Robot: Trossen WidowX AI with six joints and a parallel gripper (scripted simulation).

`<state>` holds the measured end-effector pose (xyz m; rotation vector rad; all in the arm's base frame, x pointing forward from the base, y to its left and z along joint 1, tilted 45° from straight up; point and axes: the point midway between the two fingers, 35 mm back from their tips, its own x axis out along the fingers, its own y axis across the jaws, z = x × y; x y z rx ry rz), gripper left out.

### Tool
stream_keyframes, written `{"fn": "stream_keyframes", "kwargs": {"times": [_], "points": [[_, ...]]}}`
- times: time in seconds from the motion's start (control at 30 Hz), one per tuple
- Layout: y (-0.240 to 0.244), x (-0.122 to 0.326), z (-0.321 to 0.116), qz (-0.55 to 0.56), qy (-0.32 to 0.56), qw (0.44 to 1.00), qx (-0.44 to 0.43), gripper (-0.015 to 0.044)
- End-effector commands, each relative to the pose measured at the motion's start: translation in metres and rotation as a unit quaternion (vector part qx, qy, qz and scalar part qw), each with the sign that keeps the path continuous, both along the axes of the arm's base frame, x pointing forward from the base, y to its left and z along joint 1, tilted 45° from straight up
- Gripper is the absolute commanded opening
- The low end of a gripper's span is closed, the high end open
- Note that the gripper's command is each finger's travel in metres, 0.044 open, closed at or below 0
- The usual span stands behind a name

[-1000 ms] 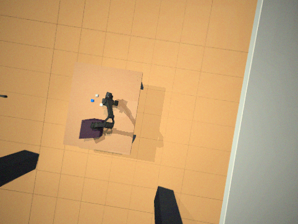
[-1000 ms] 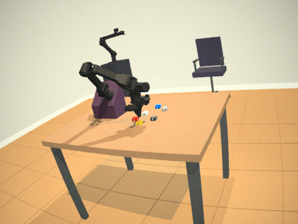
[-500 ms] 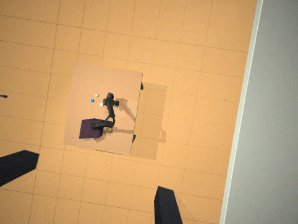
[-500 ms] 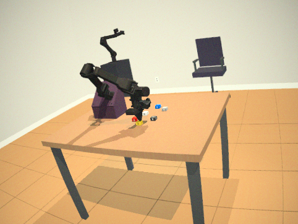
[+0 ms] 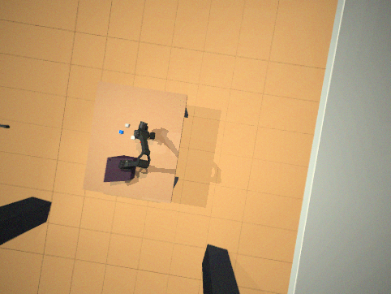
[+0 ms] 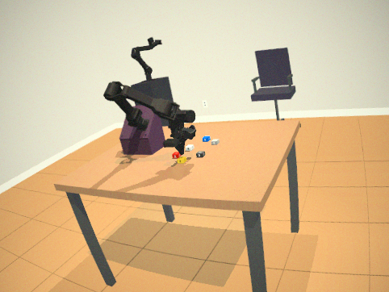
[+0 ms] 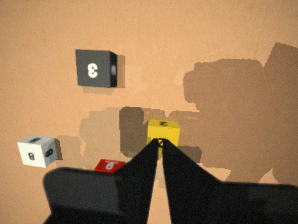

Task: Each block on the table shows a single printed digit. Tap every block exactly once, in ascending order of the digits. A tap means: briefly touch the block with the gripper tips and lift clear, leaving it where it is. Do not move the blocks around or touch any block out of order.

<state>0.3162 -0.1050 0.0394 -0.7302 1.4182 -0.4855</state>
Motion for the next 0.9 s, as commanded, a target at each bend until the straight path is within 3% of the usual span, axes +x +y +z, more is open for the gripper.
{"fn": "stream_keyframes", "kwargs": {"times": [0.0,0.27,0.5,0.73,0.87], "points": [[0.004,0.001,0.008,-0.003,-0.006,1.0,-0.002,0.002],[0.061,-0.008,0.065,-0.003,-0.005,1.0,0.0,0.002],[0.066,-0.003,0.062,-0.002,-0.005,1.0,0.001,0.002],[0.117,0.044,0.019,-0.002,-0.006,1.0,0.003,0.002],[0.122,0.048,0.015,-0.003,-0.007,1.0,0.002,0.002]]}}
